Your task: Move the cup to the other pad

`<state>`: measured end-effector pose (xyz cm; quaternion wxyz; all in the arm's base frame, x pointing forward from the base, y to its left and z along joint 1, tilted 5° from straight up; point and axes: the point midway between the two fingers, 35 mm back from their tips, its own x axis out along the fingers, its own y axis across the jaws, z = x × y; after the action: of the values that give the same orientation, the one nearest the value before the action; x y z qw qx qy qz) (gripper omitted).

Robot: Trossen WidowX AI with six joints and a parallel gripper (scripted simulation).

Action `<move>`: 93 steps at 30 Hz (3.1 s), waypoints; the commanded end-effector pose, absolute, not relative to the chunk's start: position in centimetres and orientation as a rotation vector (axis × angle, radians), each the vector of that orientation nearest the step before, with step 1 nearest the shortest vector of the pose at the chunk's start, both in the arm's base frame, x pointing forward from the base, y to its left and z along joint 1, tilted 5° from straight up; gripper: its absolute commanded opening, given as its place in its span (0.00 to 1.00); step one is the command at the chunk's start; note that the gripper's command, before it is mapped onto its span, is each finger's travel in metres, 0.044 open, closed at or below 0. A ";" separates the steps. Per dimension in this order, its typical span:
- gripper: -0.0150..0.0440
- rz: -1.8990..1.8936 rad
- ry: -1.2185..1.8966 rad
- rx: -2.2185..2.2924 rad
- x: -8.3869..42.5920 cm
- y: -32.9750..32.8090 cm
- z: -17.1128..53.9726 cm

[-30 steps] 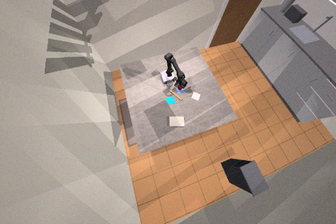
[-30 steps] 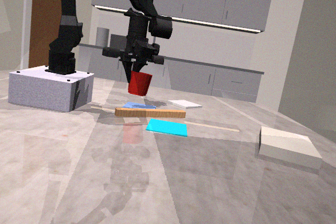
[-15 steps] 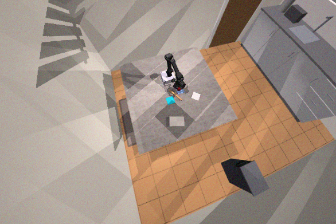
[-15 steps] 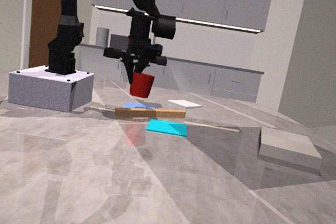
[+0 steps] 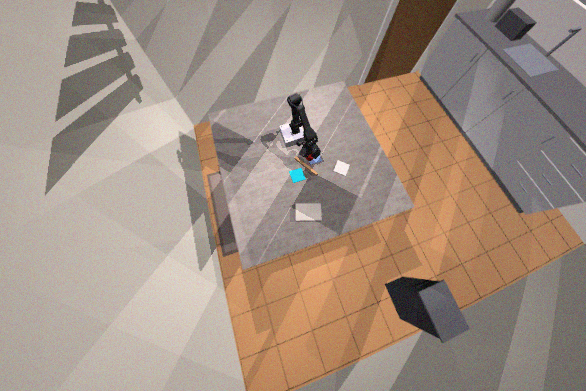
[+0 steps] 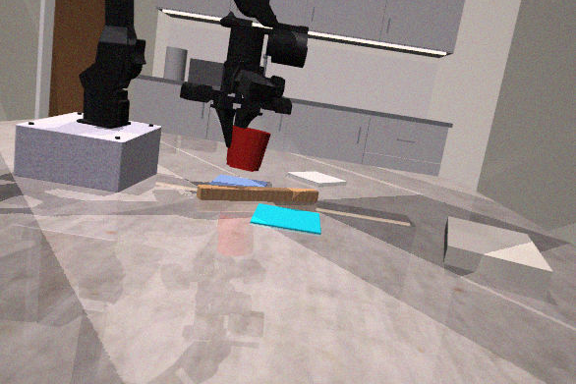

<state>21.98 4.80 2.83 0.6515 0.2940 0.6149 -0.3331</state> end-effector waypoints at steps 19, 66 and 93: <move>0.25 -0.751 1.382 0.668 24.8 1.6 3.4; 0.25 -0.754 1.374 0.665 31.7 -6.1 4.9; 0.25 -0.754 1.373 0.664 32.7 -7.5 1.7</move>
<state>32.91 -7.46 2.30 0.6613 0.2945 0.6037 -0.3340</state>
